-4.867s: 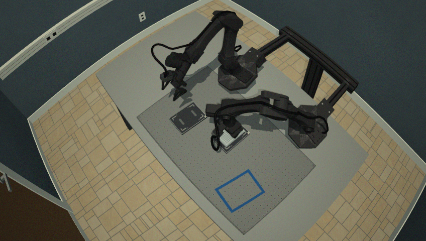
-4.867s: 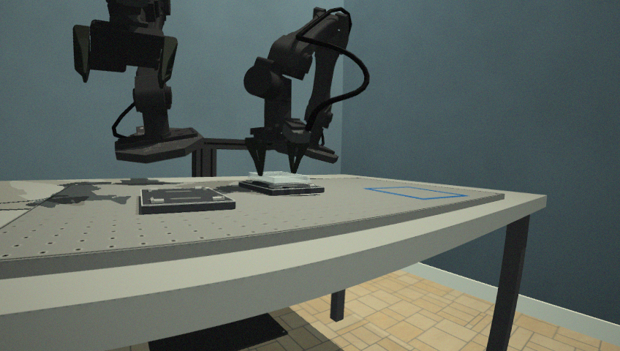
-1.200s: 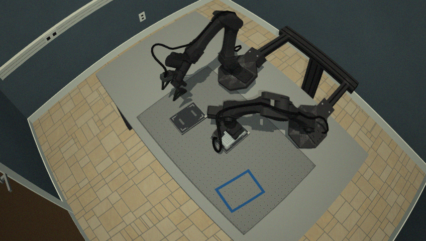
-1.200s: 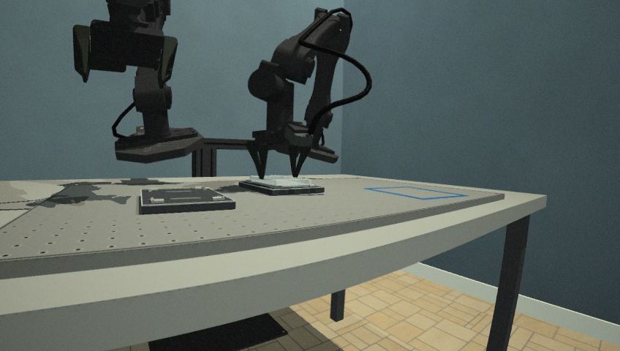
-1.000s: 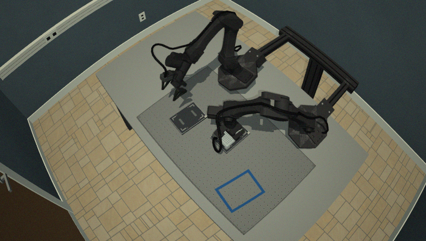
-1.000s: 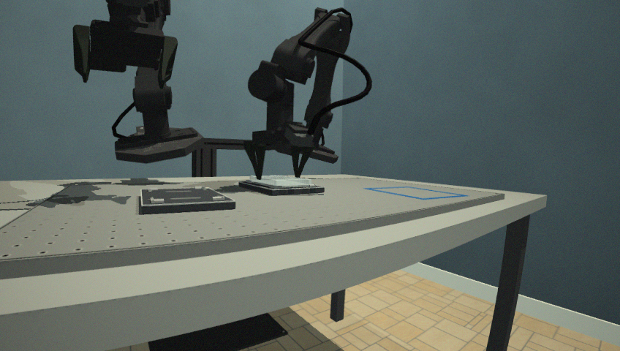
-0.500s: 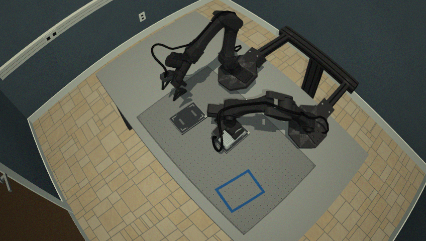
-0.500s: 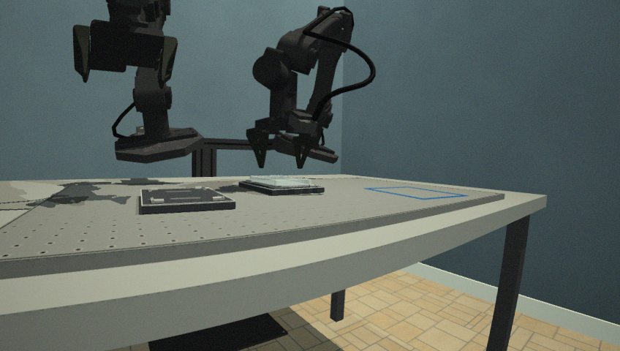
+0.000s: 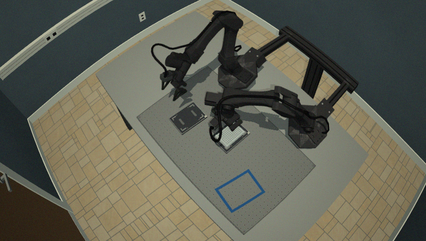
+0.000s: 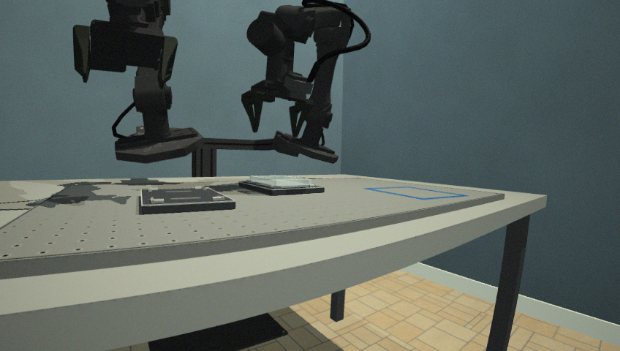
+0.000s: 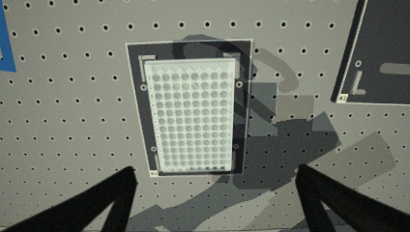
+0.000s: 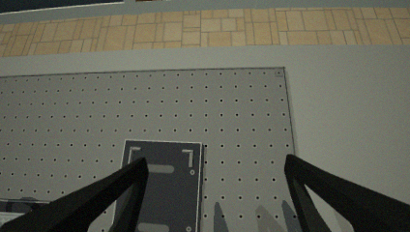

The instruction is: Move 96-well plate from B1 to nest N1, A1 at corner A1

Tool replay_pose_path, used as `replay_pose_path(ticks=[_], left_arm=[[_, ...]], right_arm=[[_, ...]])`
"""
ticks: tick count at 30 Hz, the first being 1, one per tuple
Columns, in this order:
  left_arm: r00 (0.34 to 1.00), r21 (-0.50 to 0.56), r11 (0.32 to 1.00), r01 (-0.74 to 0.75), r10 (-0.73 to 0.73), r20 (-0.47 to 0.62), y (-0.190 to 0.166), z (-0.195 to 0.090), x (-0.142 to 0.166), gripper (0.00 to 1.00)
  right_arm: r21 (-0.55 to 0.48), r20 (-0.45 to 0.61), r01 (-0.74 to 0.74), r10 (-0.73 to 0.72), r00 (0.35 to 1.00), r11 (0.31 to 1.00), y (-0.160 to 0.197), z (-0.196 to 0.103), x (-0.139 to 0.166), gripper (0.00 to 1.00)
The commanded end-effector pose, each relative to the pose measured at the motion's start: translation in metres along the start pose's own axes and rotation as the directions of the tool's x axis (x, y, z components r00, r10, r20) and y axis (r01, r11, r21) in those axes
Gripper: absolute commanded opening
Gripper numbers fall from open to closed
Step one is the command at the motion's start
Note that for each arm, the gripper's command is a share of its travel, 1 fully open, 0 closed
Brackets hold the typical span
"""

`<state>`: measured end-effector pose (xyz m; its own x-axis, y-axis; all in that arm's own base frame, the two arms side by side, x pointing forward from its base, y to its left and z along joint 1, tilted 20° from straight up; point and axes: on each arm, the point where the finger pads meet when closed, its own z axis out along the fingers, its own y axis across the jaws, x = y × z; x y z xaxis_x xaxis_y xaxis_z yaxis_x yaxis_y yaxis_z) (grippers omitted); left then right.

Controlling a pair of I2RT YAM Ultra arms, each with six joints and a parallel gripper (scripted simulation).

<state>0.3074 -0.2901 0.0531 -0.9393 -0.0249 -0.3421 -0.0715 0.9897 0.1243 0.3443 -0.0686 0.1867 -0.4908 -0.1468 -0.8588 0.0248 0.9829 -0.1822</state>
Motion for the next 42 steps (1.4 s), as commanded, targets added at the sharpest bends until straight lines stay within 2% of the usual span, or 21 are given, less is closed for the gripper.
replay_pose_path(ticks=[1,7,11,14,17,19,26,28,30,34,39,42], left_arm=[[0.999,-0.049,0.999,-0.001,-0.001,-0.033,0.012,-0.023,0.007,1.0],[0.998,-0.064,0.998,-0.011,0.008,-0.055,0.014,-0.009,0.012,1.0],[0.999,-0.065,0.998,-0.016,0.014,-0.029,0.015,-0.01,0.007,1.0],[0.999,-0.038,0.999,-0.021,0.023,0.035,0.019,-0.014,-0.007,1.0],[0.994,-0.031,0.999,-0.039,0.042,0.102,0.034,-0.018,-0.018,1.0],[0.987,-0.03,0.998,-0.054,0.058,0.153,0.052,-0.023,-0.026,1.0],[0.947,-0.041,0.992,-0.122,0.129,0.296,0.132,-0.03,-0.048,1.0],[0.947,-0.041,0.992,-0.122,0.129,0.296,0.132,-0.03,-0.048,1.0],[0.926,-0.021,0.991,-0.135,0.134,0.353,0.157,-0.04,-0.055,1.0],[0.891,-0.018,0.987,-0.16,0.152,0.428,0.203,-0.043,-0.064,1.0],[0.805,0.002,0.979,-0.202,0.165,0.57,0.246,-0.066,-0.077,1.0],[0.765,0.006,0.976,-0.218,0.167,0.622,0.264,-0.073,-0.083,1.0]], right_arm=[[0.008,0.034,0.005,-0.005,0.999,1.0,-0.004,-0.006,-0.013,1.0],[0.008,0.034,0.005,-0.005,0.999,1.0,-0.004,-0.006,-0.013,1.0],[0.023,0.014,-0.01,0.01,1.0,1.0,-0.006,-0.006,-0.009,1.0],[0.02,-0.016,-0.012,0.012,1.0,1.0,0.005,0.0,-0.003,1.0],[-0.003,-0.064,0.002,-0.002,0.998,1.0,0.029,0.009,0.008,1.0],[-0.044,-0.112,0.03,-0.035,0.993,0.999,0.057,0.015,0.024,1.0],[-0.179,-0.215,0.172,-0.209,0.954,0.969,0.149,0.017,0.071,1.0],[-0.179,-0.215,0.172,-0.209,0.954,0.969,0.149,0.017,0.071,1.0],[-0.228,-0.199,0.225,-0.272,0.941,0.947,0.181,0.01,0.077,1.0],[-0.302,-0.204,0.329,-0.398,0.894,0.895,0.222,-0.006,0.109,1.0],[-0.363,-0.184,0.441,-0.527,0.83,0.821,0.256,-0.027,0.14,1.0],[-0.382,-0.163,0.478,-0.567,0.807,0.791,0.268,-0.036,0.148,1.0]])
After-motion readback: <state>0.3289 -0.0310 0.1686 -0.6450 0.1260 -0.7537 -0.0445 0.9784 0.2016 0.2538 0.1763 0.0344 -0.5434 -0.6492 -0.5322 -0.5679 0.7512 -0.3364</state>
